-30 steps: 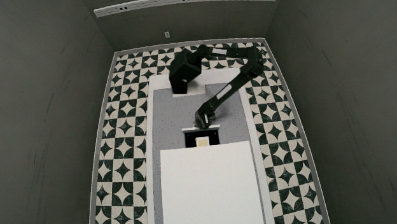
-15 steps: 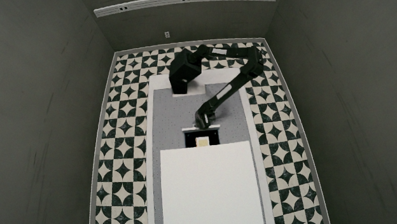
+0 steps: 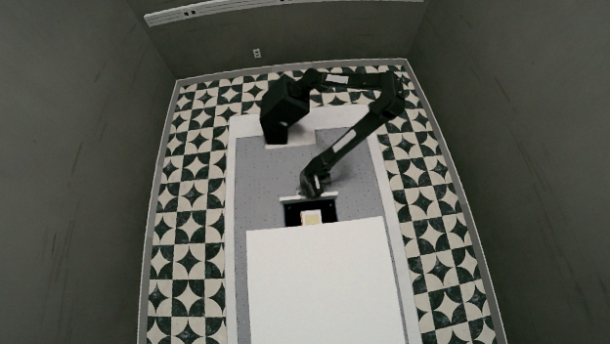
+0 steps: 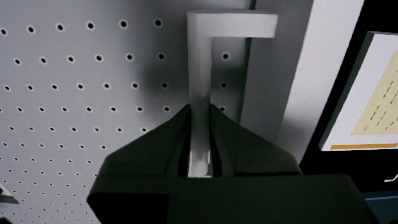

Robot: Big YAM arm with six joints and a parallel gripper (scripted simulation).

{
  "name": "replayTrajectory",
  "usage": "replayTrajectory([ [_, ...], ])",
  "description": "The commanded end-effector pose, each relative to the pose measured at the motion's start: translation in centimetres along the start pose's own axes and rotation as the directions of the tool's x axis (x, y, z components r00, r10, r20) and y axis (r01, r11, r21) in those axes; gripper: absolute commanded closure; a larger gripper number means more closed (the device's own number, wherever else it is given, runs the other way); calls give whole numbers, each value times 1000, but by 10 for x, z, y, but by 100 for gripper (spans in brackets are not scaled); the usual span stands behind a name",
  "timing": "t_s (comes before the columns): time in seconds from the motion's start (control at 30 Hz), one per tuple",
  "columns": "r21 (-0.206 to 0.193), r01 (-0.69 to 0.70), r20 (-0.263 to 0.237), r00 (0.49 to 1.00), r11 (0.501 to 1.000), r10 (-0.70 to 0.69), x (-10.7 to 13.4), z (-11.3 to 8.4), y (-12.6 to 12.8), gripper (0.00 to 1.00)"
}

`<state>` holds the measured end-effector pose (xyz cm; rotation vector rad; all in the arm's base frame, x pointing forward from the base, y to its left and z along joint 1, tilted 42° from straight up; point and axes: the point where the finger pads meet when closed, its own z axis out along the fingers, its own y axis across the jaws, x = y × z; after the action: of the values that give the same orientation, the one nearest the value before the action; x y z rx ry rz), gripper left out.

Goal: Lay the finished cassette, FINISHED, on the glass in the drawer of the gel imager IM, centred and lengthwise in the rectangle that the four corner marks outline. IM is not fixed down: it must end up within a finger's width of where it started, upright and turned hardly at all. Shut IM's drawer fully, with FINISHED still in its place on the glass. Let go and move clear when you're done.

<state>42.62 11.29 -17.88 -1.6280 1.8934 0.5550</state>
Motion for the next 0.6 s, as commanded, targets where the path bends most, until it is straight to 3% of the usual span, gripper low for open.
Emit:
replayTrajectory([
  [0.0,-5,6,2,1000,1000,-6,-4,7,1,93],
  [0.1,80,3,-1,1000,997,-3,-4,6,1,93],
  [0.57,81,-27,-6,1000,996,28,7,3,-20,93],
])
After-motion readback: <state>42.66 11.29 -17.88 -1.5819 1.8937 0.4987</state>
